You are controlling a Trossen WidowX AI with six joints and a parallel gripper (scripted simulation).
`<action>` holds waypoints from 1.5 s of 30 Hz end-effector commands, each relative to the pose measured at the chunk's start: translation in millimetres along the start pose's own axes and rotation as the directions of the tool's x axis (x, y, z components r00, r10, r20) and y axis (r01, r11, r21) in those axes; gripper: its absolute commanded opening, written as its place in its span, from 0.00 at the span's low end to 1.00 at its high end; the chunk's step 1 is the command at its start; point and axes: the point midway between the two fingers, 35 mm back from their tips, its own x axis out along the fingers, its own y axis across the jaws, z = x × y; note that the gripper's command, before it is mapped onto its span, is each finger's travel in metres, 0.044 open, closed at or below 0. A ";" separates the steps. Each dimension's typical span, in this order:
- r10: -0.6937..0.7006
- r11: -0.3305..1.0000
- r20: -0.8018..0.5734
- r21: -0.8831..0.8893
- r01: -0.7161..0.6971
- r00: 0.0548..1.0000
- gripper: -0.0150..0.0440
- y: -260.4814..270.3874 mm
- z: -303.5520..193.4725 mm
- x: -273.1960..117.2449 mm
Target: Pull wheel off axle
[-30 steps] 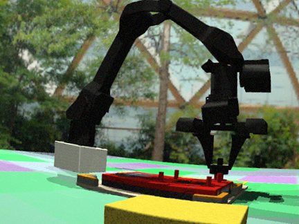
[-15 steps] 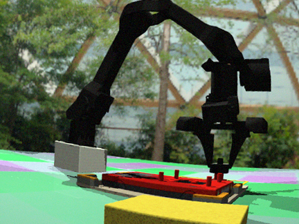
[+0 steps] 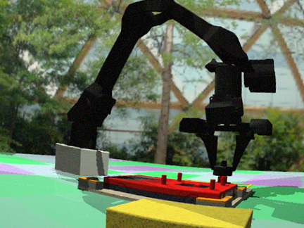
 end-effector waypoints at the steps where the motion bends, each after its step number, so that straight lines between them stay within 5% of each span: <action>1: 0.001 1.000 0.001 0.000 -0.001 1.000 0.25 -0.5 0.2 -4.2; 45: 0.003 1.000 0.003 0.000 -0.003 1.000 0.25 -0.2 0.1 -18.7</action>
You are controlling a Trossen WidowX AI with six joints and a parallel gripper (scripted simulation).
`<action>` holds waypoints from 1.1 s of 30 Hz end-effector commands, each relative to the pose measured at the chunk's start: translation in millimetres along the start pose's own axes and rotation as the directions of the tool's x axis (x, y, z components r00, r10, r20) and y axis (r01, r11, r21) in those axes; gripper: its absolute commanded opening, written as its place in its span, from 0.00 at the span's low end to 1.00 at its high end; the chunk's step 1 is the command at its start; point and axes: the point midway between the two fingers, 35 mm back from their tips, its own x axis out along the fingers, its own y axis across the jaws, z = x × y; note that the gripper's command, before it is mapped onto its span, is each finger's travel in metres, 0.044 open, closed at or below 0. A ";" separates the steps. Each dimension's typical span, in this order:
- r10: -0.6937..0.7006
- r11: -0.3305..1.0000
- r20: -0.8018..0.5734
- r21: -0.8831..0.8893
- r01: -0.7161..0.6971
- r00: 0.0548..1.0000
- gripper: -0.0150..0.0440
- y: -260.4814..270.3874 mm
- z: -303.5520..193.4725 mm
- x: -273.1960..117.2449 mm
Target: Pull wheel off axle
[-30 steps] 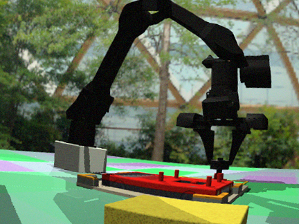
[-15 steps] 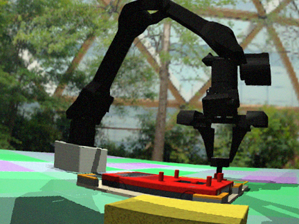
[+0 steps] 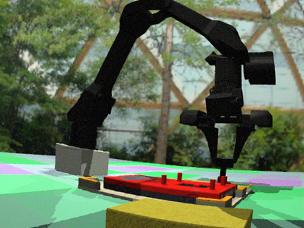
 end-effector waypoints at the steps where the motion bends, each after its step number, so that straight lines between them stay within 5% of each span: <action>1: 0.003 1.000 0.003 -0.001 -0.003 1.000 0.25 -0.1 0.4 -3.6; 33: 0.004 1.000 0.004 -0.001 -0.004 1.000 0.25 -0.4 0.3 -14.2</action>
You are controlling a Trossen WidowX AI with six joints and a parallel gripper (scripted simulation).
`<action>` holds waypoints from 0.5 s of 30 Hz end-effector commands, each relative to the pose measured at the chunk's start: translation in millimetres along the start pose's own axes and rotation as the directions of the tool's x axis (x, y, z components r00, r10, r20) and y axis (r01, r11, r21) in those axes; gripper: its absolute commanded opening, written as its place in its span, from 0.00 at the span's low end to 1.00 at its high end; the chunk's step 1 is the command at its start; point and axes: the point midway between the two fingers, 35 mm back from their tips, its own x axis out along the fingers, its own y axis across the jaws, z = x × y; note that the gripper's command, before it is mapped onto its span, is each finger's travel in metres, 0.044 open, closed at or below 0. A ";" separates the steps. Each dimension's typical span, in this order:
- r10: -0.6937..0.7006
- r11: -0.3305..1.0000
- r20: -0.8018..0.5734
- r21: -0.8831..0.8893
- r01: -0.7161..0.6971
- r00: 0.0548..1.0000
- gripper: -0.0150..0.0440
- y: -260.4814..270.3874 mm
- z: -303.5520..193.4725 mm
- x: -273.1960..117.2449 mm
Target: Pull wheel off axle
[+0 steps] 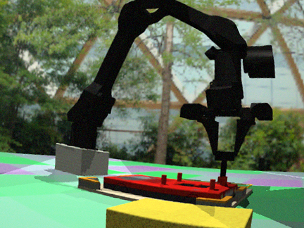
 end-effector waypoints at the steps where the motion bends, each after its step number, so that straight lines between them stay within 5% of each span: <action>1: -0.001 1.000 0.004 -0.002 0.001 1.000 0.25 -0.3 0.6 -1.8; 15: 0.000 1.000 0.004 -0.002 0.000 1.000 0.25 -0.4 0.0 -29.5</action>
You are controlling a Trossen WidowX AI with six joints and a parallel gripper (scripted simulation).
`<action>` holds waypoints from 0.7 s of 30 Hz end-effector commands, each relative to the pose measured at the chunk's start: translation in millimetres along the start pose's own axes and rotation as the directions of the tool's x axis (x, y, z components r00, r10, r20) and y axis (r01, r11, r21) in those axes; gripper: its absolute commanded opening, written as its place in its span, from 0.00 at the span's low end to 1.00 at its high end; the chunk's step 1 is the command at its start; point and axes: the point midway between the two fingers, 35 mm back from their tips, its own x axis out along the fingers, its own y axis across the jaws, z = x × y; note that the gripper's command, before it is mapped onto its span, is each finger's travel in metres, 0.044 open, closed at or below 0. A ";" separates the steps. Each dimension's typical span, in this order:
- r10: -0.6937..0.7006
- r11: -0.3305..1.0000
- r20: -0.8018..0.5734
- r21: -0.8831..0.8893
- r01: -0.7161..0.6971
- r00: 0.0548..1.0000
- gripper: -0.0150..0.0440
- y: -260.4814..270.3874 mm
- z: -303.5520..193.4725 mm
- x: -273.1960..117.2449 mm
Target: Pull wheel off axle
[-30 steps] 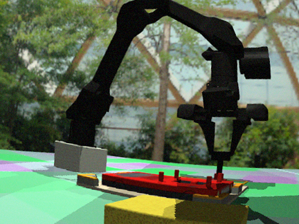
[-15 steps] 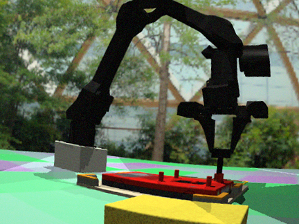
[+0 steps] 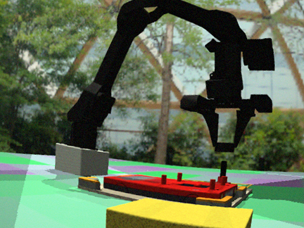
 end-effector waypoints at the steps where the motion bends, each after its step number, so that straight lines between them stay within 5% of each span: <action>1: 0.010 1.000 0.003 -0.004 -0.010 1.000 0.25 0.4 0.1 -16.1; 21: 0.006 1.000 -0.002 -0.002 -0.006 1.000 0.25 -23.1 -51.8 -17.5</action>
